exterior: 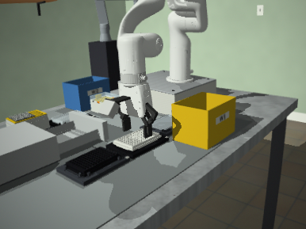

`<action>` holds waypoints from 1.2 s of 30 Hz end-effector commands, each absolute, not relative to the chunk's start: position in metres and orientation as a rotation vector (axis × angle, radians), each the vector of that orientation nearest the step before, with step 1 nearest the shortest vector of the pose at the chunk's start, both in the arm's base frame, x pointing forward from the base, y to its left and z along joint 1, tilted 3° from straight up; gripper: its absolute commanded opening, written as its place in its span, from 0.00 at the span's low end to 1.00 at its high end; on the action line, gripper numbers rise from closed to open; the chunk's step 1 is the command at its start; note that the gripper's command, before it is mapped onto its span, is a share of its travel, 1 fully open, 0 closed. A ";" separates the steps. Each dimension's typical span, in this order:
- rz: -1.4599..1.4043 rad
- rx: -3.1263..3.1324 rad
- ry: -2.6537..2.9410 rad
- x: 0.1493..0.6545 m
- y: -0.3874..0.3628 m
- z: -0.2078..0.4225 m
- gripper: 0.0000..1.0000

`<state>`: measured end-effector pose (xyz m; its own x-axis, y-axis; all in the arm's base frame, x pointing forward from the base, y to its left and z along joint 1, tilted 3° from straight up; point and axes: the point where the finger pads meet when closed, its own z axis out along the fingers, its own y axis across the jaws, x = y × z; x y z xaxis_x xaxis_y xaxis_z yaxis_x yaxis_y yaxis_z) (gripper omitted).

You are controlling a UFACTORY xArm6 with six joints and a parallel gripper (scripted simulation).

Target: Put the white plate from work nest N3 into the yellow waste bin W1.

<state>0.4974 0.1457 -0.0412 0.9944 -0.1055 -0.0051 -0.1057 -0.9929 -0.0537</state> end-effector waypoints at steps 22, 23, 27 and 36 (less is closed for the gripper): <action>-0.004 -3.082 0.163 0.499 0.147 -0.053 1.00; -0.004 -3.082 0.163 0.499 0.147 -0.053 1.00; -0.004 -3.082 0.163 0.499 0.147 -0.055 1.00; -0.004 -3.082 0.163 0.499 0.147 -0.055 1.00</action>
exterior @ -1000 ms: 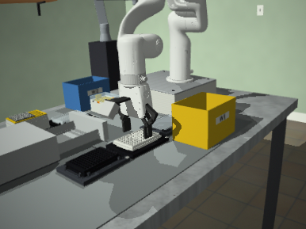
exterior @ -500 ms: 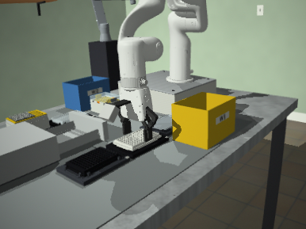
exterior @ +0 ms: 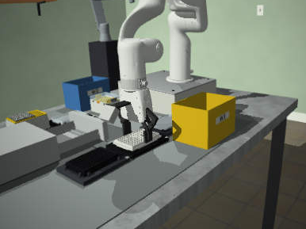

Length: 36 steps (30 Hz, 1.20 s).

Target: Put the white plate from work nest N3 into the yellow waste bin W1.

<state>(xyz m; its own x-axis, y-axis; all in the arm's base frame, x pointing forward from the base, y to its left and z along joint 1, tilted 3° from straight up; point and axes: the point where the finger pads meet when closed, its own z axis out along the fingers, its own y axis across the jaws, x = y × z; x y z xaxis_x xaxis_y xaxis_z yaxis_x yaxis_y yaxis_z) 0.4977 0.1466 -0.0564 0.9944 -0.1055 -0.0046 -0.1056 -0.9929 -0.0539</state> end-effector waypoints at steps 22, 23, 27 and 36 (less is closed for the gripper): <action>-0.003 -3.082 0.163 0.499 0.147 -0.054 0.00; -0.003 -3.082 0.163 0.499 0.147 -0.054 0.00; -0.003 -3.082 0.163 0.499 0.147 -0.054 0.00; -0.004 -3.082 0.163 0.499 0.147 -0.054 0.00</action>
